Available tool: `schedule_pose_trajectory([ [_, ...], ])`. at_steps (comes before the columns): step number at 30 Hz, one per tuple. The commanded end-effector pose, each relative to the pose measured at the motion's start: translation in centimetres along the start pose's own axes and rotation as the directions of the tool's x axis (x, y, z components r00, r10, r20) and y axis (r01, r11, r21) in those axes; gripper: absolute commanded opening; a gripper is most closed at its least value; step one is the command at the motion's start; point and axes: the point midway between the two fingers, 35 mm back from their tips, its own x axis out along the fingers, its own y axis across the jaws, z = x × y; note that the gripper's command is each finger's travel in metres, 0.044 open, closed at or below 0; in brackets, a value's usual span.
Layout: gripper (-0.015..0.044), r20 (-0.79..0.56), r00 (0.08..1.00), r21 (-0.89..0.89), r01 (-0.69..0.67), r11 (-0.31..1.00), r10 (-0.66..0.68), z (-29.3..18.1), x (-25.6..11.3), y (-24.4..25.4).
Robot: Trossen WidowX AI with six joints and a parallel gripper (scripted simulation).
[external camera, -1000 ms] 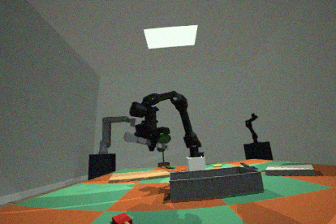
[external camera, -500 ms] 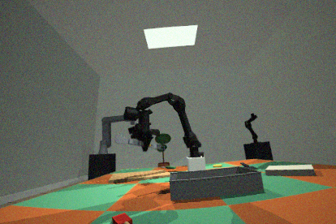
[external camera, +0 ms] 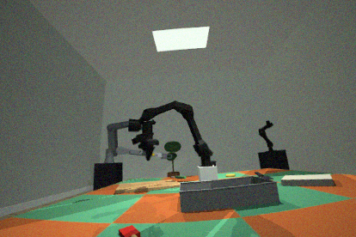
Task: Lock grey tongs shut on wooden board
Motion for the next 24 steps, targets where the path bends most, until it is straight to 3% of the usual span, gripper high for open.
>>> schedule_pose_trajectory([
  [1,-0.0150,0.006,1.000,0.066,0.001,0.998,-0.001,-0.1,-0.2,-2.0],
  [24,-0.0150,0.001,1.000,0.436,0.011,0.900,-0.012,-4.4,-0.3,-14.1],
])
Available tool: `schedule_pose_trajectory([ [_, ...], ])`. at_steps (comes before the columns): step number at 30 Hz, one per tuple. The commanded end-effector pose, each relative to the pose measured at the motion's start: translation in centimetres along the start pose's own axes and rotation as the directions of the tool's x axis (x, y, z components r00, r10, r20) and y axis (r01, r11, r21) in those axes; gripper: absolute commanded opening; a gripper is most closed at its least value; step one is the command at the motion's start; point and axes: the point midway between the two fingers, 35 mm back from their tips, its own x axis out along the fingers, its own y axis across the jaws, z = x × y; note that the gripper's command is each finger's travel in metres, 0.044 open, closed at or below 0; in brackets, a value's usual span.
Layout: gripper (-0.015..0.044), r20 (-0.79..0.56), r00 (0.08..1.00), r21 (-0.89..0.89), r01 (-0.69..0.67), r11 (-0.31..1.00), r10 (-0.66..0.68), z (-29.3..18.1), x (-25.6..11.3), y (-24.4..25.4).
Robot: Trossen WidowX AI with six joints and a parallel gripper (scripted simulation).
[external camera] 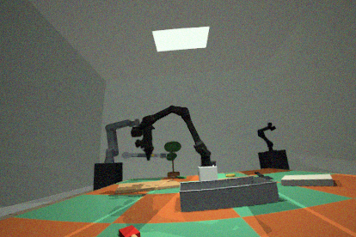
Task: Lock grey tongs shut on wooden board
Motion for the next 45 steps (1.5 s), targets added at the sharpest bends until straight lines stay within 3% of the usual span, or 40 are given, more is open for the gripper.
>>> schedule_pose_trajectory([
  [1,-0.0150,0.008,1.000,0.028,0.002,1.000,-0.002,0.2,-0.3,-0.8],
  [8,-0.0150,0.033,0.999,0.030,0.001,1.000,-0.002,0.3,-0.1,-0.8],
  [23,-0.0150,0.251,0.968,0.038,-0.005,0.999,-0.005,0.8,1.2,-1.0],
  [45,-0.0150,0.549,0.836,0.040,-0.010,0.999,-0.014,0.3,1.9,-1.1],
])
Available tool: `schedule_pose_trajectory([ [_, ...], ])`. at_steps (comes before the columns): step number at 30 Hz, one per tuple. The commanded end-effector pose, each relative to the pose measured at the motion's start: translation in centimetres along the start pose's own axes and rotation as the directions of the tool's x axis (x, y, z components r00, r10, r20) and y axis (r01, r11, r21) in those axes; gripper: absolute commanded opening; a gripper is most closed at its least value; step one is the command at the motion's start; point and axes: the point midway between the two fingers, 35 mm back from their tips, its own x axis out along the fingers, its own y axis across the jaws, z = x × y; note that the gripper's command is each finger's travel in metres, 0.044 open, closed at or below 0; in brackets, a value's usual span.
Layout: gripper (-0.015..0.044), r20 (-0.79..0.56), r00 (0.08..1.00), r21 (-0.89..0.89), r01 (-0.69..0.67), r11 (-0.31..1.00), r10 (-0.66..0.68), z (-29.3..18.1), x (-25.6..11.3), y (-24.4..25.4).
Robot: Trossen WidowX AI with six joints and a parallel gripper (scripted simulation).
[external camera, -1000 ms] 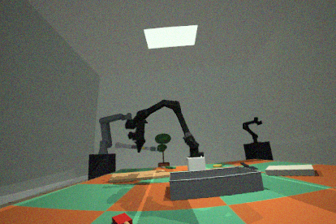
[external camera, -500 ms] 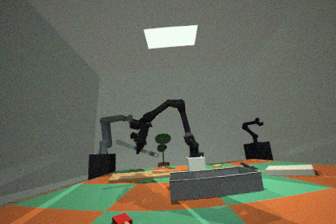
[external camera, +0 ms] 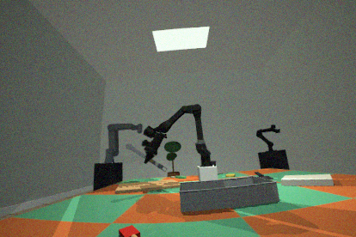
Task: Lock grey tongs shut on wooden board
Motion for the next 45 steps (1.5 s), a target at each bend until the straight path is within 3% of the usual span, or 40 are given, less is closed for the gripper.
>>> schedule_pose_trajectory([
  [1,-0.0150,0.058,0.998,0.006,-0.003,1.000,0.003,-0.2,-0.2,0.1],
  [25,-0.0150,0.399,0.917,-0.011,0.002,1.000,0.003,-2.4,-2.1,0.3],
  [45,-0.0150,0.408,0.913,-0.011,0.002,1.000,0.003,-2.5,-2.2,0.3],
])
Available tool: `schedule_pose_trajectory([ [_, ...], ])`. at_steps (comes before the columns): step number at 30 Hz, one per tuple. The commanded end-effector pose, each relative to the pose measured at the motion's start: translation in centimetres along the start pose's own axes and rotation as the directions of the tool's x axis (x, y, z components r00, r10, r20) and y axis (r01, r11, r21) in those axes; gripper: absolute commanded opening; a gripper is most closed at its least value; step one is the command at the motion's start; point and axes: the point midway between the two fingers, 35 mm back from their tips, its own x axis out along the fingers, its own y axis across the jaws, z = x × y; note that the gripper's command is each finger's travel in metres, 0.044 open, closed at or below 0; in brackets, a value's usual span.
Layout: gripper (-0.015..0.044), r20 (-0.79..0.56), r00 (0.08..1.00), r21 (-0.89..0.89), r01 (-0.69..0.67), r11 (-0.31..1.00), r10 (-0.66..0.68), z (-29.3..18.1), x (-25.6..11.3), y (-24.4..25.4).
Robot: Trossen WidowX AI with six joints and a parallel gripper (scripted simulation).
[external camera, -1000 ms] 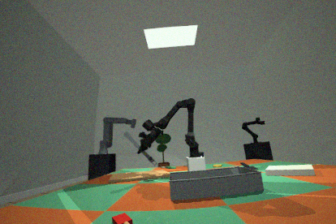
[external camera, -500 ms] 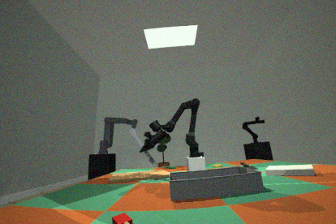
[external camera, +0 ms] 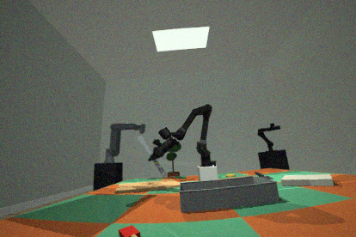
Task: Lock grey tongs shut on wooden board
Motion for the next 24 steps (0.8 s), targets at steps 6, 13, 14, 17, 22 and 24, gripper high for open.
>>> schedule_pose_trajectory([
  [6,-0.0150,0.007,1.000,0.006,-0.003,1.000,0.003,0.12,-0.02,0.04],
  [13,-0.0150,0.007,1.000,0.006,-0.003,1.000,0.003,0.12,-0.02,0.04],
  [14,-0.0150,0.007,1.000,0.006,-0.003,1.000,0.003,0.12,-0.02,0.04],
  [17,-0.0150,0.007,1.000,0.006,-0.003,1.000,0.003,0.12,-0.02,0.04],
  [22,-0.0150,-0.018,1.000,0.008,-0.003,1.000,0.003,0.23,0.26,0.00],
  [24,-0.0150,-0.044,0.999,0.010,-0.003,1.000,0.003,0.34,0.53,-0.04],
])
